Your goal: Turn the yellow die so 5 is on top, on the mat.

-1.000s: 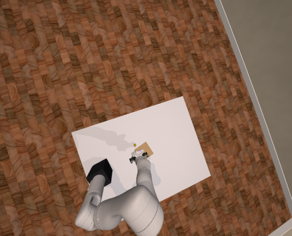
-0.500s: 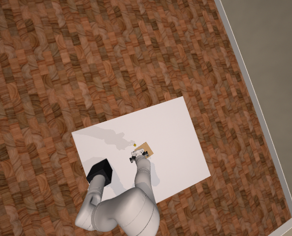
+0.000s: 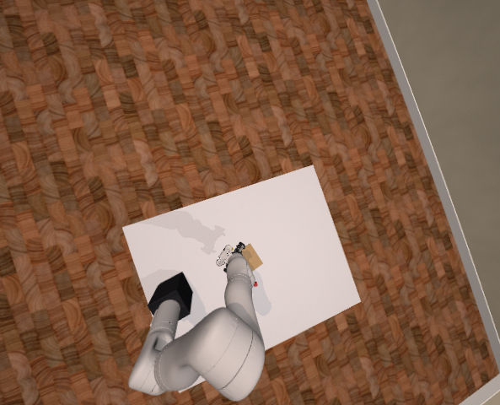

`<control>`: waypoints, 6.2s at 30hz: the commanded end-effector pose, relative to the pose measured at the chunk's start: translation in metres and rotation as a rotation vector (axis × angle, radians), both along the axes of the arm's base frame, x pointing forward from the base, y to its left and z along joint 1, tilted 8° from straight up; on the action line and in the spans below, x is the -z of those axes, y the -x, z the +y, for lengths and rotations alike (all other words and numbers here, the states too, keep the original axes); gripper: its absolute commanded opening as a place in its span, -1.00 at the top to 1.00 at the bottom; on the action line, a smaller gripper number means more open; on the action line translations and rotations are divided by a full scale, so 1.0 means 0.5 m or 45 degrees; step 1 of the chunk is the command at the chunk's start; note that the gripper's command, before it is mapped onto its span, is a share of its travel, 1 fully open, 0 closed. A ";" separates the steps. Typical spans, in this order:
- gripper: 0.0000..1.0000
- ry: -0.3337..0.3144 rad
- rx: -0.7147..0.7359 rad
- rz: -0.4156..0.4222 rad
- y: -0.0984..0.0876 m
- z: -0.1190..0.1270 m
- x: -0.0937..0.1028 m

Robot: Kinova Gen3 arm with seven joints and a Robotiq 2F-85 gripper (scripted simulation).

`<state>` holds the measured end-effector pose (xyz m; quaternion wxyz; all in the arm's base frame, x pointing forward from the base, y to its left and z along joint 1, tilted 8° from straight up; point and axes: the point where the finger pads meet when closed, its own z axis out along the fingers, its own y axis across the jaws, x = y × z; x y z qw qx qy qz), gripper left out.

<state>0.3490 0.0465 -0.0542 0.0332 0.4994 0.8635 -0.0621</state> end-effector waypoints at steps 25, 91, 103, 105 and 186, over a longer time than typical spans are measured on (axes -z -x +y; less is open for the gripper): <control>-1.00 0.002 -0.024 0.004 -0.001 0.011 0.005; -1.00 0.094 2.684 -0.343 0.036 -0.003 0.079; -1.00 0.080 3.240 -0.443 0.024 -0.004 0.093; -1.00 0.074 3.334 -0.460 0.022 -0.004 0.095; 0.30 0.019 3.921 -0.557 0.001 -0.006 0.111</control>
